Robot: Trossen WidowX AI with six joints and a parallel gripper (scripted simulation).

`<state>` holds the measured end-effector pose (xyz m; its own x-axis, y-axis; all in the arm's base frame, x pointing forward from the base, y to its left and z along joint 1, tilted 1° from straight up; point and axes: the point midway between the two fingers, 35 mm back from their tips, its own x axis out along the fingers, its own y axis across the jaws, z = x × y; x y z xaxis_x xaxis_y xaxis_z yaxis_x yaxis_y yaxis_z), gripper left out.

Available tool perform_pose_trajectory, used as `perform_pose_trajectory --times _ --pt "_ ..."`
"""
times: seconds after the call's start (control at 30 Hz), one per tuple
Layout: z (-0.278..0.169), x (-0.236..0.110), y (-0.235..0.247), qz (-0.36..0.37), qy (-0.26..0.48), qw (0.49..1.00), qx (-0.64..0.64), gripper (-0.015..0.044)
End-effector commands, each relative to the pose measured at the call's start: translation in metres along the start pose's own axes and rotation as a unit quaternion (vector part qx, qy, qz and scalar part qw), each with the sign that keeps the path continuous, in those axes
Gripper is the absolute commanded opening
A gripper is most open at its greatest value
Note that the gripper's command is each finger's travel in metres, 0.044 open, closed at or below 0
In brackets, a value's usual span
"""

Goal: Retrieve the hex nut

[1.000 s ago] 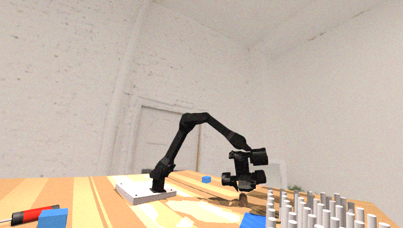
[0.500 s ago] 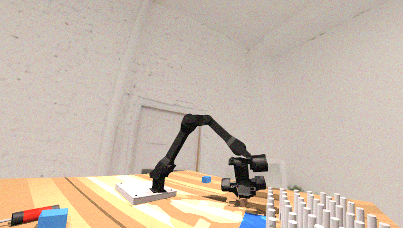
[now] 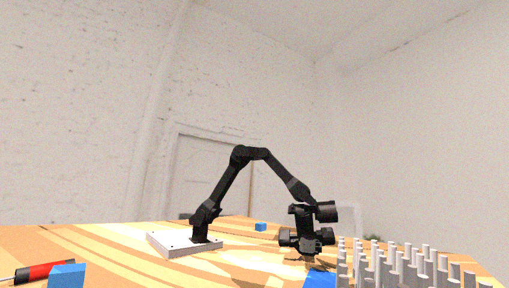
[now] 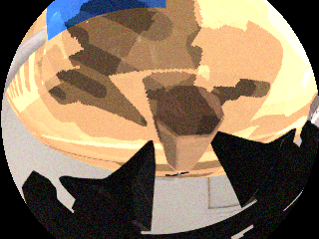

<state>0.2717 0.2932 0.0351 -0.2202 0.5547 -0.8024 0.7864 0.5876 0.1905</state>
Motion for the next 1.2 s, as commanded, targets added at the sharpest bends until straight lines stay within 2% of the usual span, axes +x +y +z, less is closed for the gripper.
perform_pose_trajectory --times 0.0,0.37,0.57,1.17 --pt "0.000 0.001 -0.002 -0.002 0.001 1.000 0.002 0.0227" --pt "0.000 0.001 -0.002 -0.002 0.001 1.000 0.002 0.0153" --pt "-0.013 -0.019 0.009 -0.001 0.001 1.000 0.002 0.0000" --pt "-0.071 -0.106 0.027 0.000 0.000 1.000 0.001 0.0000"
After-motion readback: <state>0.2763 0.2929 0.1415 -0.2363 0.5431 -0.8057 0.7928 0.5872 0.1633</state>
